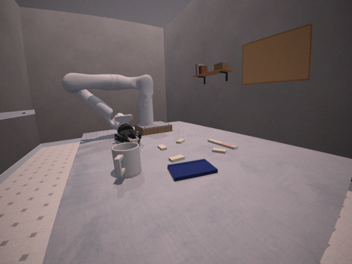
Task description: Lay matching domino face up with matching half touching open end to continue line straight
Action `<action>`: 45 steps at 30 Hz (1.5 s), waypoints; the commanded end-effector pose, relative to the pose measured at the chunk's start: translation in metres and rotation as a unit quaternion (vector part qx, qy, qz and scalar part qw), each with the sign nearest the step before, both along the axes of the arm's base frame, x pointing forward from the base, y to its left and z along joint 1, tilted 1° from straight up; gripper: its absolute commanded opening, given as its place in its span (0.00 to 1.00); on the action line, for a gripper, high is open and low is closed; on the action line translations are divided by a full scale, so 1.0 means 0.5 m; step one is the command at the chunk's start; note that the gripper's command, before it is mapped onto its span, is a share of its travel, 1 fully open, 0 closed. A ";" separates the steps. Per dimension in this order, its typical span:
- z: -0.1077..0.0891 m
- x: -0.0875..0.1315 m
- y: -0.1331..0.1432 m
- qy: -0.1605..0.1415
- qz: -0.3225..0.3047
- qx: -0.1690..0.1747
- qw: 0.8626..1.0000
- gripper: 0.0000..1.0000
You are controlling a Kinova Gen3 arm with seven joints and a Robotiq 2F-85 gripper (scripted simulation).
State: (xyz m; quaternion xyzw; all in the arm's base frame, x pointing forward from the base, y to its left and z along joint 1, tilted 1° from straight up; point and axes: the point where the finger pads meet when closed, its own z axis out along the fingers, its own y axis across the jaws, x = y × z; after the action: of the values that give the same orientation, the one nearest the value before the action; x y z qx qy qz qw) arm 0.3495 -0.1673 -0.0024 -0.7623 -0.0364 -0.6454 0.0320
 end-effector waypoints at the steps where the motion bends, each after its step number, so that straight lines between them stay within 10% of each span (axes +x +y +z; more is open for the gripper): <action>1: 0.000 0.000 0.000 0.000 0.000 0.000 1.000 0.47; 30: 0.002 -0.003 0.000 0.000 0.000 0.000 1.000 0.47; 45: 0.066 -0.078 -0.008 0.000 0.000 0.000 1.000 0.47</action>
State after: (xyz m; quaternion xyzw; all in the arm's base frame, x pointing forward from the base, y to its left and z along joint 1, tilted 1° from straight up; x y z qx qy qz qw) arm 0.3220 -0.1703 0.0208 -0.7627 -0.0358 -0.6450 0.0315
